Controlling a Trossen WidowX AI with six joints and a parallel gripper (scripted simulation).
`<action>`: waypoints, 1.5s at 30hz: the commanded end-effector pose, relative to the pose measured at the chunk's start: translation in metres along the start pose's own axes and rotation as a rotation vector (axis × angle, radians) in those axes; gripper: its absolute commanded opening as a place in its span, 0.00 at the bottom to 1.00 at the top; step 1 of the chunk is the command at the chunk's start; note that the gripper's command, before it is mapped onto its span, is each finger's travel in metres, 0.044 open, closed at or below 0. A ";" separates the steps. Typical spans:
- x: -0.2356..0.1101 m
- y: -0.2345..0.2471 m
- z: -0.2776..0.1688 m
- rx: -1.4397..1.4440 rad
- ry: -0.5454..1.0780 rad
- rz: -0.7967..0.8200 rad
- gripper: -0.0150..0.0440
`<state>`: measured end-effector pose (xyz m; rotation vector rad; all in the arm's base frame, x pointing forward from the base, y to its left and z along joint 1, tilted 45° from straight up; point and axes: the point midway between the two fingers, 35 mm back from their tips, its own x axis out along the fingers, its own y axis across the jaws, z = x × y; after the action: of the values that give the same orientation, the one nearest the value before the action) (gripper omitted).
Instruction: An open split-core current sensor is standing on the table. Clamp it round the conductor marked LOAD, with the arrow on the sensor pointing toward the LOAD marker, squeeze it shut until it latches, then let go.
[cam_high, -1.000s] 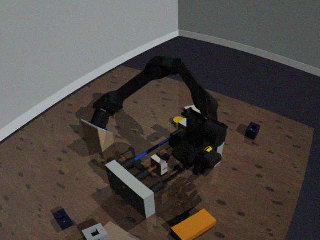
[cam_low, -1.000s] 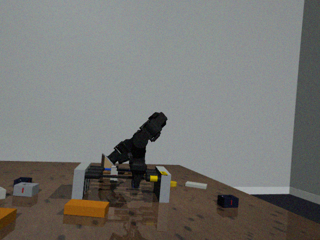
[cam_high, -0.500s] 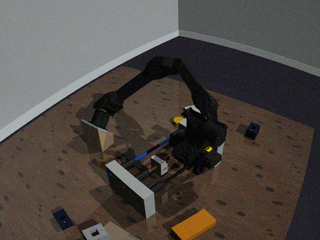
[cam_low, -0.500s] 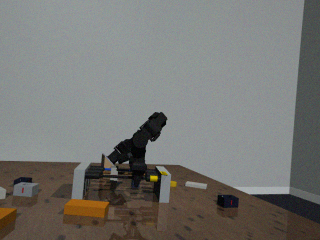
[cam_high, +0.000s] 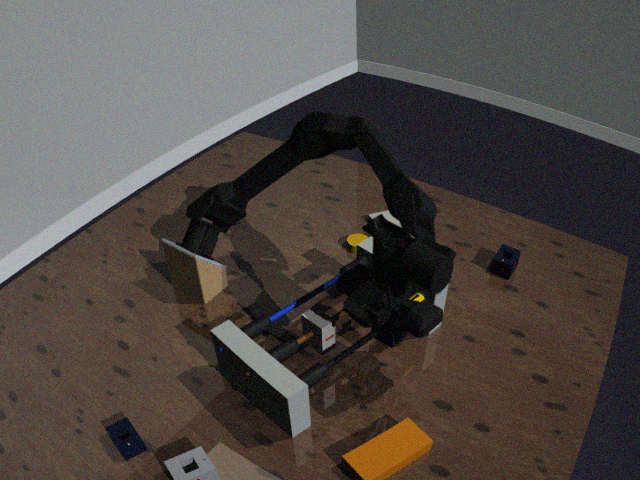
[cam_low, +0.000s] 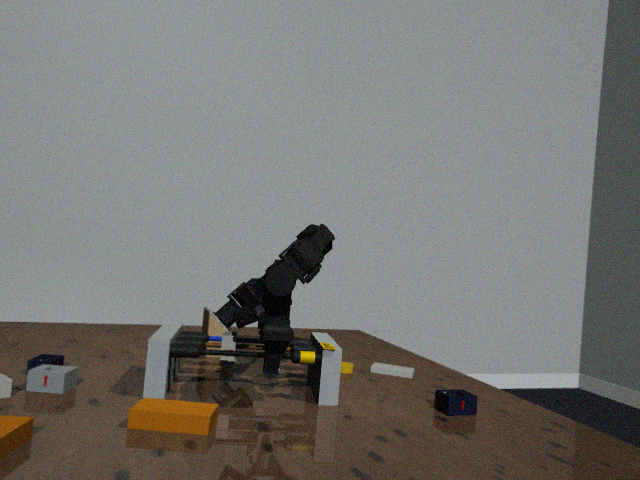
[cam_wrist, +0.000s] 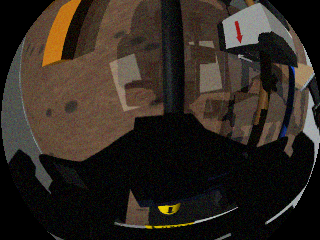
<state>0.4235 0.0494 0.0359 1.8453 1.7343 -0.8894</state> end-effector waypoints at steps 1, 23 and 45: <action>0.000 0.000 0.000 -0.001 0.000 0.000 0.63; -0.004 0.002 0.000 0.002 0.002 0.162 0.25; -0.004 0.002 0.001 0.005 0.001 0.161 0.87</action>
<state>0.4253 0.0458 0.0382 1.9562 1.5610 -0.8298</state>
